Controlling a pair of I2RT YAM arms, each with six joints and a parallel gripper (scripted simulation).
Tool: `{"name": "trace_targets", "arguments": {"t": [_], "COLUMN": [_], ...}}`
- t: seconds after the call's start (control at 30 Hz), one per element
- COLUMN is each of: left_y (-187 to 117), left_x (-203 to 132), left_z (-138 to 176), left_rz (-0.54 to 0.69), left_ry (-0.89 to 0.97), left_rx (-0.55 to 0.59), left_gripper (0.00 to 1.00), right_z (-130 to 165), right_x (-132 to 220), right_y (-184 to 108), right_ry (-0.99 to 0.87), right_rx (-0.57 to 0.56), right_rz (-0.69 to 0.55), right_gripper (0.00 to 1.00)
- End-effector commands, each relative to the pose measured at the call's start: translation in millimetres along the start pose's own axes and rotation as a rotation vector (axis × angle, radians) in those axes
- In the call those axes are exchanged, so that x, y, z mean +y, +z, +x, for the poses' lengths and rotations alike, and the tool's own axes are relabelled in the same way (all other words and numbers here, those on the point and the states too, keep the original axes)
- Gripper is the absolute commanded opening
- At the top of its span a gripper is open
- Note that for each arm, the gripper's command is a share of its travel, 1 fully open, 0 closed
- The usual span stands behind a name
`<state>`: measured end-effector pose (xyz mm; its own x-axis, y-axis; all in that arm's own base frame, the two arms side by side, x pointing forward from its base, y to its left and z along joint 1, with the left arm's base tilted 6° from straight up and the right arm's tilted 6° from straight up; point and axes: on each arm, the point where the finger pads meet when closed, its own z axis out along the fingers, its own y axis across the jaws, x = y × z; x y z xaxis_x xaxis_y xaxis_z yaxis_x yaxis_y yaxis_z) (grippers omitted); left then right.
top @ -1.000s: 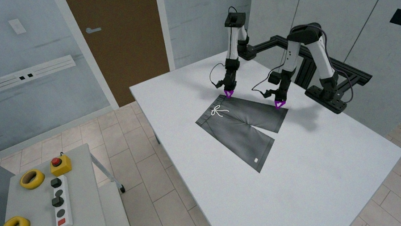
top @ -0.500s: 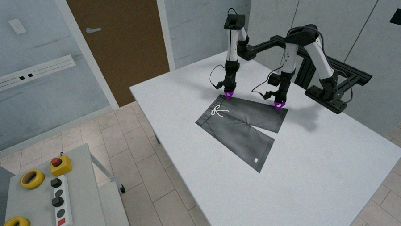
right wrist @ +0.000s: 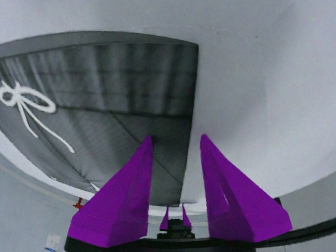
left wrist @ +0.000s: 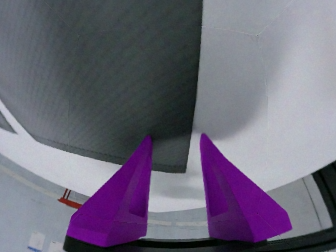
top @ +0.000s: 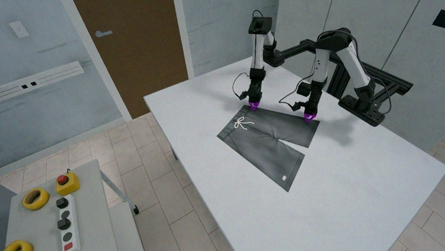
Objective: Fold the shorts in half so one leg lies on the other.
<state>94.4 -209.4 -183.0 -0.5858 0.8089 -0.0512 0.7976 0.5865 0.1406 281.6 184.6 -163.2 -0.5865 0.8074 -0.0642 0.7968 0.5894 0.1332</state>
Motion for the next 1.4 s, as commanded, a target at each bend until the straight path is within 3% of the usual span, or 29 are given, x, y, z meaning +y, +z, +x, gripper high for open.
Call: {"name": "trace_targets", "arguments": {"t": [0.0, 0.17, 0.6, 0.63, 0.83, 0.87, 0.97, 1.0, 1.07, 1.37], "left_y": [4, 7, 7, 7, 7, 7, 7, 7, 8, 9], "left_x": [0, 15, 14, 14, 12, 20, 16, 27, 20, 23], "left_z": [-9, -3, -1, -1, -9, -11, -11, -8, -11, -10], "left_rz": [-0.009, -0.064, -0.042, -0.042, -0.037, -0.089, -0.062, -0.125, -0.080, -0.080], "left_ry": [-0.005, 0.004, -0.001, -0.001, -0.003, -0.030, -0.011, -0.030, -0.005, -0.010], "left_rx": [-0.028, -0.025, -0.014, -0.014, -0.029, -0.038, -0.035, -0.030, -0.035, -0.032], "left_gripper": [0.46, 0.46, 0.46, 0.36, 0.36, 0.36, 0.36, 0.36, 0.36, 0.36], "right_z": [0, -2, -2, -2, -2, -1, -1, 0, -2, -2], "right_x": [9, 23, 21, 21, 22, 19, 9, 16, 20, 29], "right_y": [2, 7, 7, 7, 7, 10, 11, 10, 10, 11], "right_ry": [-0.002, -0.002, 0.000, 0.000, 0.000, -0.003, -0.004, -0.008, -0.002, -0.001], "right_rx": [0.002, -0.004, -0.001, -0.002, -0.002, 0.006, 0.003, 0.001, 0.004, 0.004], "right_rz": [-0.025, -0.072, -0.050, -0.051, -0.052, -0.101, -0.051, -0.085, -0.078, -0.088], "right_gripper": [0.46, 0.46, 0.46, 0.36, 0.36, 0.36, 0.36, 0.36, 0.36, 0.36]}}
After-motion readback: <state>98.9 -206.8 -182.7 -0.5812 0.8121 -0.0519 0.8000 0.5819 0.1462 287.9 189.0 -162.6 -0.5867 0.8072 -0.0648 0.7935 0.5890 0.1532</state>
